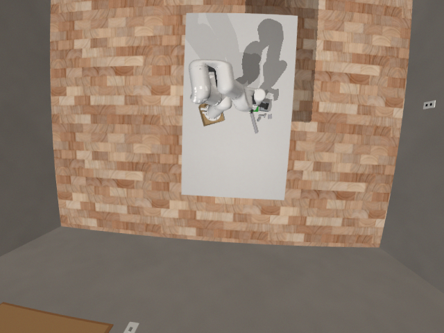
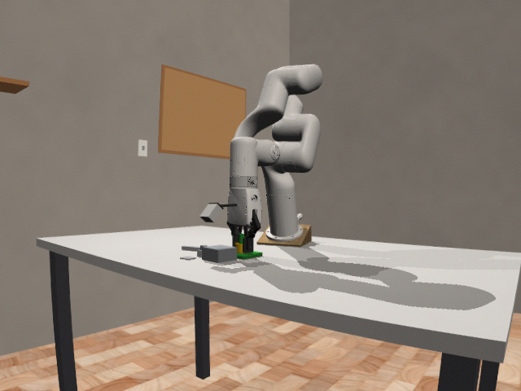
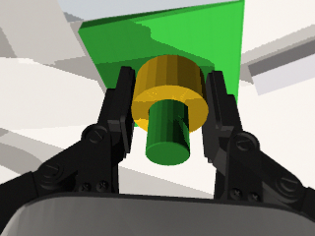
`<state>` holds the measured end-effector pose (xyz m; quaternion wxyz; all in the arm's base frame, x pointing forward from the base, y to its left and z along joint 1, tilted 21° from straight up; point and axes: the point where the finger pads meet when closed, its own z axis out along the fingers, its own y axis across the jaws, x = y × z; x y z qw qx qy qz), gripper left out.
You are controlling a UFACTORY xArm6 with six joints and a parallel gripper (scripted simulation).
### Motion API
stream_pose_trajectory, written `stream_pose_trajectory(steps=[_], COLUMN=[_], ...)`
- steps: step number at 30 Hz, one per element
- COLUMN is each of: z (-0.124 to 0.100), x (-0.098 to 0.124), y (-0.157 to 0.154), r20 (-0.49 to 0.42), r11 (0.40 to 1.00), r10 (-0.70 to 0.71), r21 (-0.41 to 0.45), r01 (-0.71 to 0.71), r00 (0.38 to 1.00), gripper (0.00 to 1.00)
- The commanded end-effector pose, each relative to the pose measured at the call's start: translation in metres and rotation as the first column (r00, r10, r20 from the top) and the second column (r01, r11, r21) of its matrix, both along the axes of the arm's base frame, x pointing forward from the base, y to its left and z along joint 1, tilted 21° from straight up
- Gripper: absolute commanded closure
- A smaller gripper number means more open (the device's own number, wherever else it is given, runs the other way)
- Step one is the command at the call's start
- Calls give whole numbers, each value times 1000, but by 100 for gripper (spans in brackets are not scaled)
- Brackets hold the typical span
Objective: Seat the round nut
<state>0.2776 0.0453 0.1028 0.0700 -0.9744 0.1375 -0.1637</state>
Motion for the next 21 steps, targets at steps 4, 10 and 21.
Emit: stream_pose_trajectory(steps=[4, 10, 21], z=[0, 0, 0], x=[0, 0, 0], y=[0, 0, 0], r20=[1, 1, 1], r11=[1000, 1000, 1000], r10=[0, 0, 0], r21=[0, 0, 0], r01=[0, 0, 0], r00=[1000, 1000, 1000], gripper=[100, 0, 0])
